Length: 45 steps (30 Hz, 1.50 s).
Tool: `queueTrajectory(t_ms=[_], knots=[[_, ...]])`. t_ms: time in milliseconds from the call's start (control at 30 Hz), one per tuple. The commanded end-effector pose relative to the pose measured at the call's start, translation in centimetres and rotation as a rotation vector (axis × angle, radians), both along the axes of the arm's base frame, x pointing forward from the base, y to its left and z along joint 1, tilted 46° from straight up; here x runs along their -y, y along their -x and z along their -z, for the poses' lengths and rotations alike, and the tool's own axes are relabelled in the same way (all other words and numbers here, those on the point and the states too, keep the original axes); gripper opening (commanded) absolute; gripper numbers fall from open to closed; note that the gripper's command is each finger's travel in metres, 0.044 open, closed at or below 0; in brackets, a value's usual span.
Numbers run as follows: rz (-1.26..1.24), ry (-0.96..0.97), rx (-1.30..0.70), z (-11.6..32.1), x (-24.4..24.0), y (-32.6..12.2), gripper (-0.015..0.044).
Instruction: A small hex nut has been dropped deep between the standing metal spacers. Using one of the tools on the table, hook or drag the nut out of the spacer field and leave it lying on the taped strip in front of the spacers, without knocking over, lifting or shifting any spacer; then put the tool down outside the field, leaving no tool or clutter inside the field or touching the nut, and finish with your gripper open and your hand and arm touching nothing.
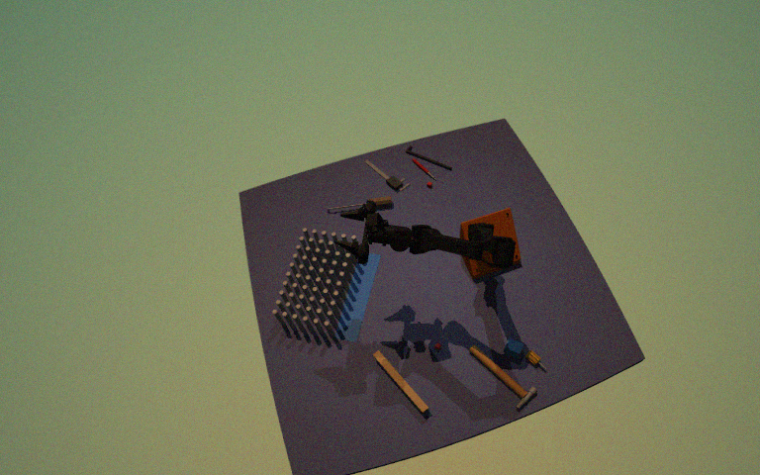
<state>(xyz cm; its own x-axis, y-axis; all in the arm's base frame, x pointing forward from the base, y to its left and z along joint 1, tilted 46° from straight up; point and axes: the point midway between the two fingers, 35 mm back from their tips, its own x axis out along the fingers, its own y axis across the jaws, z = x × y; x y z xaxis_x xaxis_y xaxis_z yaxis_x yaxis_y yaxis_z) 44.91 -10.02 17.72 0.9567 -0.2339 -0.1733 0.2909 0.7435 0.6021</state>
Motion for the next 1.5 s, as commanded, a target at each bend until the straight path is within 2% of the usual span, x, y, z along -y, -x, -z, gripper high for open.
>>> queueTrajectory(t_ms=[0,300,1467], knots=[[-0.19,0.081,-0.148,5.2,-5.7,0.7,0.044],[-0.56,0.243,-0.359,13.3,-15.1,5.1,0.044],[-0.567,0.246,-0.362,13.4,-15.2,5.2,0.044]])
